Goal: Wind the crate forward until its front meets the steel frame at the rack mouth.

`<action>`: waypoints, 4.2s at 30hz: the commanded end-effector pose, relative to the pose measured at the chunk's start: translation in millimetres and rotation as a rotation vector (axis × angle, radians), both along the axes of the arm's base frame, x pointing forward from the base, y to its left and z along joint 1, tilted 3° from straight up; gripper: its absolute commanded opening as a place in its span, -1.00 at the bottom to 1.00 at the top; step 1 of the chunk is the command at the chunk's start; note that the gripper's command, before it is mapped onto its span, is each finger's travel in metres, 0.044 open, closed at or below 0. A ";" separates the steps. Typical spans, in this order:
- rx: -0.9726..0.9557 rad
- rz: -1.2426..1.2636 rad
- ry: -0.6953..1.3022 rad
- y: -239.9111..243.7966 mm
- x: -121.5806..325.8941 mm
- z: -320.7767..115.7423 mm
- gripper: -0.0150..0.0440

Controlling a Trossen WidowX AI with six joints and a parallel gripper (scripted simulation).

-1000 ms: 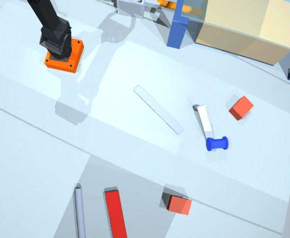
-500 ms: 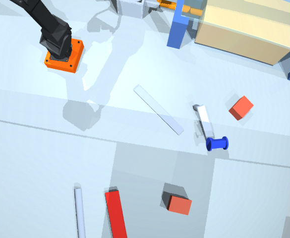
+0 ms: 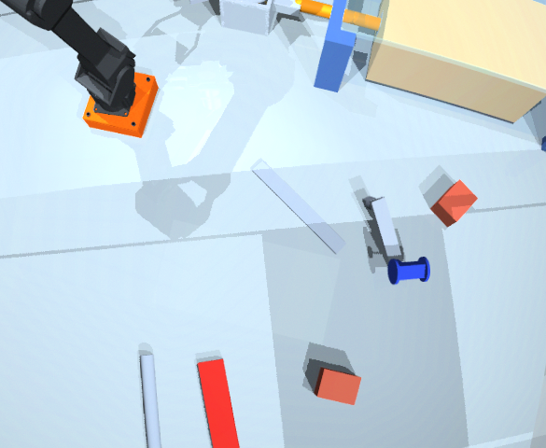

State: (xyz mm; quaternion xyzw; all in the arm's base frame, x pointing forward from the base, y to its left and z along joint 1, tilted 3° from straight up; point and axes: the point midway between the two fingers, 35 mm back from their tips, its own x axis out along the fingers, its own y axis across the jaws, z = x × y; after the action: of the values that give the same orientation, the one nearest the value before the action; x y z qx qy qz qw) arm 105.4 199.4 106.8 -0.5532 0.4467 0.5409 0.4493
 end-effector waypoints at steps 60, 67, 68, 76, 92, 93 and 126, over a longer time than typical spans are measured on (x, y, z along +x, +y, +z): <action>-0.032 -0.018 -0.026 -52.0 69.7 2.3 -0.49; -0.032 -0.018 -0.027 -53.4 78.5 2.8 -0.49; -0.032 -0.018 -0.027 -53.5 79.5 2.8 -0.49; -0.032 -0.018 -0.028 -54.0 89.4 3.3 -0.49; -0.032 -0.018 -0.030 -52.0 109.0 4.3 -0.49; -0.032 -0.018 -0.030 -51.7 110.5 4.4 -0.49; -0.031 -0.018 -0.033 -35.4 147.2 5.9 -0.49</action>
State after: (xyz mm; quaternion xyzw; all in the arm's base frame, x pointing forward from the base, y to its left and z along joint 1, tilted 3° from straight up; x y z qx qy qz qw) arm 238.3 156.5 113.5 -0.5588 0.4612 0.5259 0.4455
